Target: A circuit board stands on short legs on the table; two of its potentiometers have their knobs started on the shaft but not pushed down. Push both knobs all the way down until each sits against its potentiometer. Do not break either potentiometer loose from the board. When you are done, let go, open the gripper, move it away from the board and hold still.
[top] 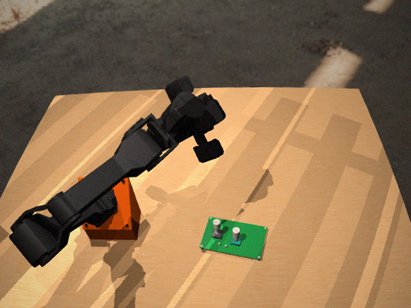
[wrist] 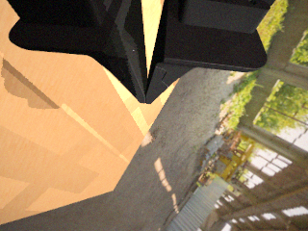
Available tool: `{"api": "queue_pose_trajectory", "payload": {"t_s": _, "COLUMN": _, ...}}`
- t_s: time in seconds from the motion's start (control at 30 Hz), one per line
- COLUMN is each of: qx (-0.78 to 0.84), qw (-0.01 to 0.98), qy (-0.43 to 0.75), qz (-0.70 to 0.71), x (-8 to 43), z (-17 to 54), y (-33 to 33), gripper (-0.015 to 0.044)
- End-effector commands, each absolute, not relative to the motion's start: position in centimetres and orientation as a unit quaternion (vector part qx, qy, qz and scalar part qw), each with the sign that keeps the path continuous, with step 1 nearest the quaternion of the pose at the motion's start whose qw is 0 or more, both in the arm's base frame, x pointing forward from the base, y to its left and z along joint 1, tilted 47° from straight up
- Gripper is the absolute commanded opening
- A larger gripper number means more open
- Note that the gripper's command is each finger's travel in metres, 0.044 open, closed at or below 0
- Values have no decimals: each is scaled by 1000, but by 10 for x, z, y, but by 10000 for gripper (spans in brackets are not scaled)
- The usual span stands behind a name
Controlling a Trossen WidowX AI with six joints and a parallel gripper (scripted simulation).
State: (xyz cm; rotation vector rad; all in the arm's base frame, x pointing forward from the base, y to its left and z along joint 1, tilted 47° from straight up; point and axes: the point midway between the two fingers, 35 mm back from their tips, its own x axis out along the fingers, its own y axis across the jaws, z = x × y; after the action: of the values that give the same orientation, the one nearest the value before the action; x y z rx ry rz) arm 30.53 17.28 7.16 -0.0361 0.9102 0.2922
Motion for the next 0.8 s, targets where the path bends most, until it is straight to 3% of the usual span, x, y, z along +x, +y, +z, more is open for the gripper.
{"api": "queue_pose_trajectory", "payload": {"t_s": 0.0, "qx": -12, "qw": 879, "qy": 471, "qz": 73, "x": 311, "z": 62, "y": 152, "gripper": 0}}
{"api": "queue_pose_trajectory", "payload": {"t_s": 0.77, "qx": -32, "qw": 768, "qy": 576, "qz": -279, "x": 303, "z": 46, "y": 34, "gripper": 0}}
